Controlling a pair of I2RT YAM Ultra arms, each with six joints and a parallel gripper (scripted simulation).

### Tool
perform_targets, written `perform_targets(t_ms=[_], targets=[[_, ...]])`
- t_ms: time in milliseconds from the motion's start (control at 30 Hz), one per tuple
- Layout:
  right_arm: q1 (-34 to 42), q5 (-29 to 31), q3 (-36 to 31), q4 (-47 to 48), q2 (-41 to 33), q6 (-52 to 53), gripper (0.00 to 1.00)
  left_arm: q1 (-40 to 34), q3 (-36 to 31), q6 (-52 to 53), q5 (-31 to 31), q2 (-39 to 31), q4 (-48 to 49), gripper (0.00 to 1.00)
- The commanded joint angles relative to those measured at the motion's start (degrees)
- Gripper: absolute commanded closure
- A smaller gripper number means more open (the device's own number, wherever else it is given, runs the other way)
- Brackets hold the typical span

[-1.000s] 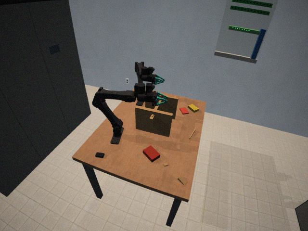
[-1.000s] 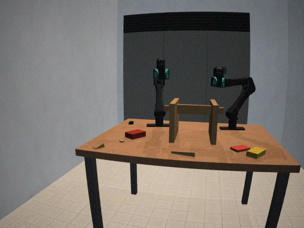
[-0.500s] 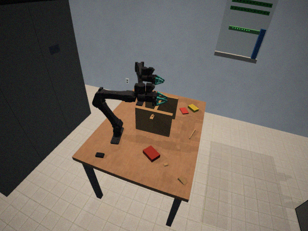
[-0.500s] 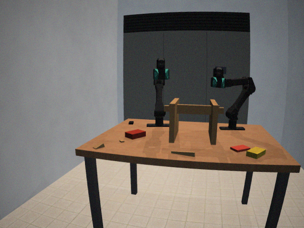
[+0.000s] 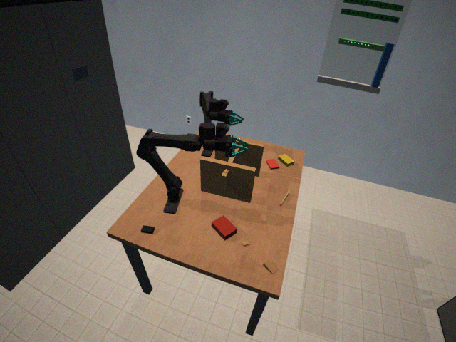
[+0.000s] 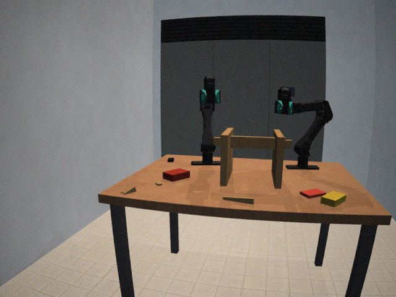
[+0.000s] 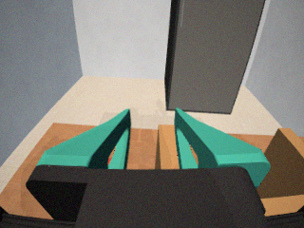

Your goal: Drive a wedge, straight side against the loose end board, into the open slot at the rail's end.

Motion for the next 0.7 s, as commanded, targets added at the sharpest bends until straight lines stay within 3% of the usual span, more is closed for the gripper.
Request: perform_targets(t_ms=[0, 667], targets=[[0.14, 0.37, 2.17, 0.49, -0.32, -0.24, 0.55, 0.25, 2.15, -0.24, 0.04, -0.97, 0.83, 1.00], [0.14, 0.37, 2.17, 0.49, -0.32, -0.24, 0.55, 0.75, 2.28, -1.01, 1.42, 0.19, -2.13, 1.00]])
